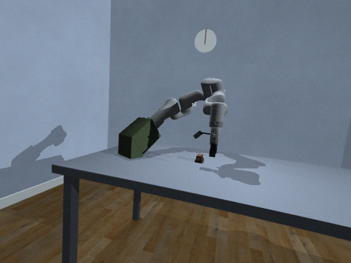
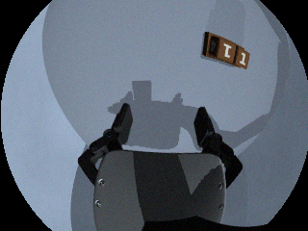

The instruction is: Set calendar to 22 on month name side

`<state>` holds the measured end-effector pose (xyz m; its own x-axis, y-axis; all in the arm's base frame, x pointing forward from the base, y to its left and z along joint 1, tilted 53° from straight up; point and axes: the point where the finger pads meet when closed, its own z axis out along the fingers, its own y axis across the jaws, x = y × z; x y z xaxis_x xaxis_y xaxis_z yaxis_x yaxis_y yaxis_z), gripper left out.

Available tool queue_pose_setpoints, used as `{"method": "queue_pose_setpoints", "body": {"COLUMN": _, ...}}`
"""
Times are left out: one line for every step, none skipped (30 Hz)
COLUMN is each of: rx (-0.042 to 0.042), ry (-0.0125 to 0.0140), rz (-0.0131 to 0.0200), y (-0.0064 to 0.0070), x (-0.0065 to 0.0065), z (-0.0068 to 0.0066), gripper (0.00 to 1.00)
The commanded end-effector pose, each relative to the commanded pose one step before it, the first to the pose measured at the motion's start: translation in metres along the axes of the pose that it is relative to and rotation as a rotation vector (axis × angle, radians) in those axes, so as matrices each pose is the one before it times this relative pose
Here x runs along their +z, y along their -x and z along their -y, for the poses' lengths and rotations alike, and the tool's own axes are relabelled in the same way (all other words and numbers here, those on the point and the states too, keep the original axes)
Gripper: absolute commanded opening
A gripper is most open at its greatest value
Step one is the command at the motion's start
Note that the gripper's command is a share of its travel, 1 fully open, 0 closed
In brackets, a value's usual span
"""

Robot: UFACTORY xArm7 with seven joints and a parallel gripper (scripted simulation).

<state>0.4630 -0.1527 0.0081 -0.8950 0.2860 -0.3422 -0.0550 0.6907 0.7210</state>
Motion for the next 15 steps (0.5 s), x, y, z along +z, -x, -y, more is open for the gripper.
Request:
{"method": "queue_pose_setpoints", "body": {"rx": 0.00034, "ry": -0.00425, "rz": 0.00382, "y": 0.00100, "x": -0.00261, "z": 0.00153, "gripper": 1.00}}
{"method": "queue_pose_setpoints", "body": {"rx": 0.00000, "ry": 0.00000, "rz": 0.00000, "y": 0.00000, "x": 0.00000, "z": 0.00000, "gripper": 1.00}}
{"method": "queue_pose_setpoints", "body": {"rx": -0.00032, "ry": 0.00000, "rz": 0.00000, "y": -0.00001, "x": -0.00001, "z": -0.00002, "gripper": 1.00}}
{"method": "queue_pose_setpoints", "body": {"rx": -0.00211, "ry": 0.00000, "rz": 0.00003, "y": -0.00009, "x": -0.00006, "z": -0.00012, "gripper": 1.00}}
{"method": "queue_pose_setpoints", "body": {"rx": -0.00541, "ry": 0.00001, "rz": 0.00007, "y": -0.00024, "x": -0.00016, "z": -0.00031, "gripper": 1.00}}
{"method": "queue_pose_setpoints", "body": {"rx": -0.00992, "ry": 0.00002, "rz": 0.00012, "y": -0.00044, "x": -0.00030, "z": -0.00057, "gripper": 1.00}}
{"method": "queue_pose_setpoints", "body": {"rx": -0.01537, "ry": 0.00002, "rz": 0.00019, "y": -0.00067, "x": -0.00046, "z": -0.00090, "gripper": 1.00}}
{"method": "queue_pose_setpoints", "body": {"rx": -0.02151, "ry": 0.00003, "rz": 0.00026, "y": -0.00093, "x": -0.00064, "z": -0.00127, "gripper": 1.00}}
{"method": "queue_pose_setpoints", "body": {"rx": 0.00000, "ry": 0.00000, "rz": 0.00000, "y": 0.00000, "x": 0.00000, "z": 0.00000, "gripper": 1.00}}
{"method": "queue_pose_setpoints", "body": {"rx": 0.00000, "ry": 0.00000, "rz": 0.00000, "y": 0.00000, "x": 0.00000, "z": 0.00000, "gripper": 1.00}}
{"method": "queue_pose_setpoints", "body": {"rx": -0.02810, "ry": 0.00003, "rz": 0.00033, "y": -0.00119, "x": -0.00083, "z": -0.00169, "gripper": 1.00}}
{"method": "queue_pose_setpoints", "body": {"rx": -0.03493, "ry": 0.00003, "rz": 0.00039, "y": -0.00144, "x": -0.00102, "z": -0.00214, "gripper": 1.00}}
{"method": "queue_pose_setpoints", "body": {"rx": -0.04178, "ry": 0.00002, "rz": 0.00044, "y": -0.00166, "x": -0.00120, "z": -0.00262, "gripper": 1.00}}
{"method": "queue_pose_setpoints", "body": {"rx": -0.04849, "ry": 0.00001, "rz": 0.00047, "y": -0.00183, "x": -0.00136, "z": -0.00312, "gripper": 1.00}}
{"method": "queue_pose_setpoints", "body": {"rx": -0.05488, "ry": -0.00001, "rz": 0.00048, "y": -0.00194, "x": -0.00150, "z": -0.00363, "gripper": 1.00}}
